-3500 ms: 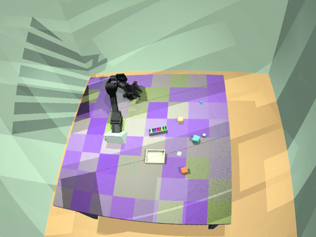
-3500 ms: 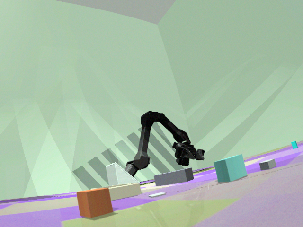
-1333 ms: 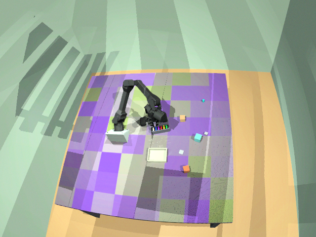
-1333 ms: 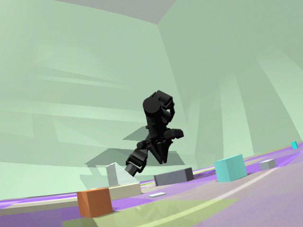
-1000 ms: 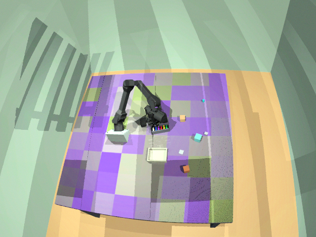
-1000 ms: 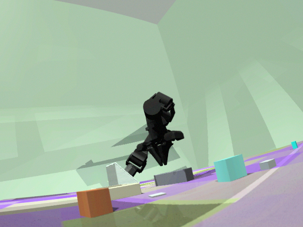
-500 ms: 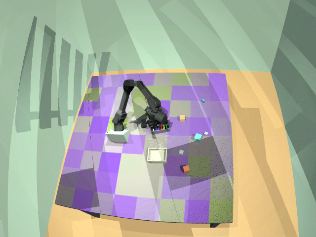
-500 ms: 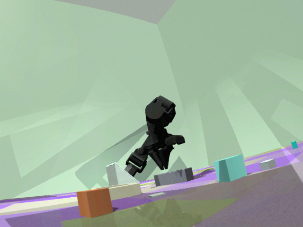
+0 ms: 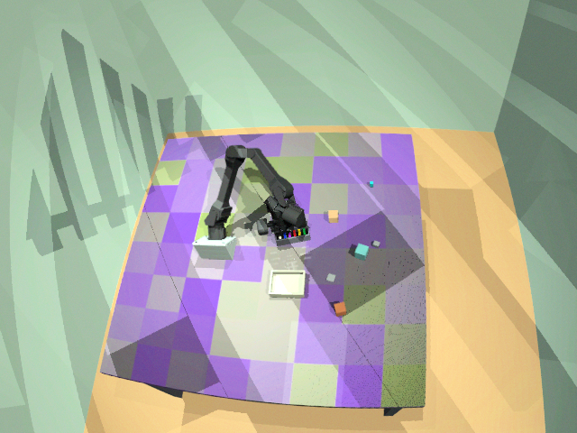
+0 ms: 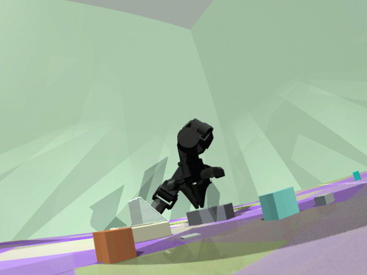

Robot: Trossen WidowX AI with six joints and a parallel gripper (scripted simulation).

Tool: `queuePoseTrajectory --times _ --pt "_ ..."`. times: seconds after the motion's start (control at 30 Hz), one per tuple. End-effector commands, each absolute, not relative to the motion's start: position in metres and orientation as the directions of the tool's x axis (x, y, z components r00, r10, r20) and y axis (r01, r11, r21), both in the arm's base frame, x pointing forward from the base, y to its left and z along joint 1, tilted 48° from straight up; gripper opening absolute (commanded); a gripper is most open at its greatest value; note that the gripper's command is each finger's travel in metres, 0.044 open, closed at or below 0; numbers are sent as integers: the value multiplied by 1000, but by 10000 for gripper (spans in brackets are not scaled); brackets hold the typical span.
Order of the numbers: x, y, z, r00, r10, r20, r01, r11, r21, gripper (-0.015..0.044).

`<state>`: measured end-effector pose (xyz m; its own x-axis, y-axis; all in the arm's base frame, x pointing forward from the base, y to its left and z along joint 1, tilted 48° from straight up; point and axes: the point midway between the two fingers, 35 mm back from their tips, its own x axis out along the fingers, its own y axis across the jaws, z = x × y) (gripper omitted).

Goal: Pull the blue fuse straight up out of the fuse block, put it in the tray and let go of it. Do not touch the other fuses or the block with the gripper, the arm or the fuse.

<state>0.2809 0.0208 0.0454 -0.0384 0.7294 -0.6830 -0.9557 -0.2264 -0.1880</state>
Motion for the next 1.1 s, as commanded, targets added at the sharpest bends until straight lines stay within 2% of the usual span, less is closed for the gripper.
queuePoseTrajectory --times 0.0,0.63,1.07 --pt "281 21 46 -36 732 -681 -956 -223 -189 74" --pt "281 29 39 -36 732 -681 -956 -223 -189 74" --pt "281 28 40 -36 729 -683 -955 -226 -191 0"
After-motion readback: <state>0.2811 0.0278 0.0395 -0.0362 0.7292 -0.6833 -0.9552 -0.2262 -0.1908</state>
